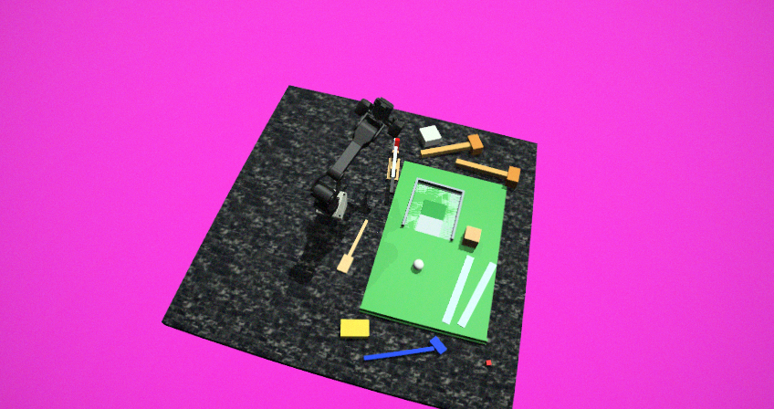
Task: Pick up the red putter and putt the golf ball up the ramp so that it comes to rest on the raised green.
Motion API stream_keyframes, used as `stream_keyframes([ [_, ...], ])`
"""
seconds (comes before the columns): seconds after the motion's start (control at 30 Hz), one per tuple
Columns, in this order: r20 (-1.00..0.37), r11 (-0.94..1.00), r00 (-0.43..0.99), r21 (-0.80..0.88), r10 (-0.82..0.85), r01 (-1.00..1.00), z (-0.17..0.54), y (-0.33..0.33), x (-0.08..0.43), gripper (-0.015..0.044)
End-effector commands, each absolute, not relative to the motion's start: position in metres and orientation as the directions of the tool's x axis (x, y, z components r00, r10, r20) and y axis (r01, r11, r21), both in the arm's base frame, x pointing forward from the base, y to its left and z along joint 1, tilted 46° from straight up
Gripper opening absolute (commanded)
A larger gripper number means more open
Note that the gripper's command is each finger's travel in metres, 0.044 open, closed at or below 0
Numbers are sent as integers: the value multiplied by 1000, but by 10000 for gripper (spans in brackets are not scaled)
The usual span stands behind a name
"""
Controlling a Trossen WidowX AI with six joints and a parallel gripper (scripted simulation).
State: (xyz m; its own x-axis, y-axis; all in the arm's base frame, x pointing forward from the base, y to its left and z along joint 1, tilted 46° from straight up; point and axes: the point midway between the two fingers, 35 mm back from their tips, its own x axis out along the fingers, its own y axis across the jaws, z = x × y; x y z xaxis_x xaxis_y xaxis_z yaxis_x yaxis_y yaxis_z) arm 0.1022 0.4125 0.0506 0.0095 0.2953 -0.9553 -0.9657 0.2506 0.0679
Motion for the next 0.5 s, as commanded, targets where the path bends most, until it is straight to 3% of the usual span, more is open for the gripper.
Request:
stream_keyframes([
  [0.0, -992, 179, 59, -40, 107, -983, 11, 368, 137, 440],
  [0.2, -979, 3, 79, -81, -188, -997, -31, 289, 178, 440],
  [0.37, -898, -161, 37, 38, -439, -986, -54, 214, 198, 440],
  [0.47, -864, -200, 17, 97, -503, -975, -59, 193, 201, 440],
])
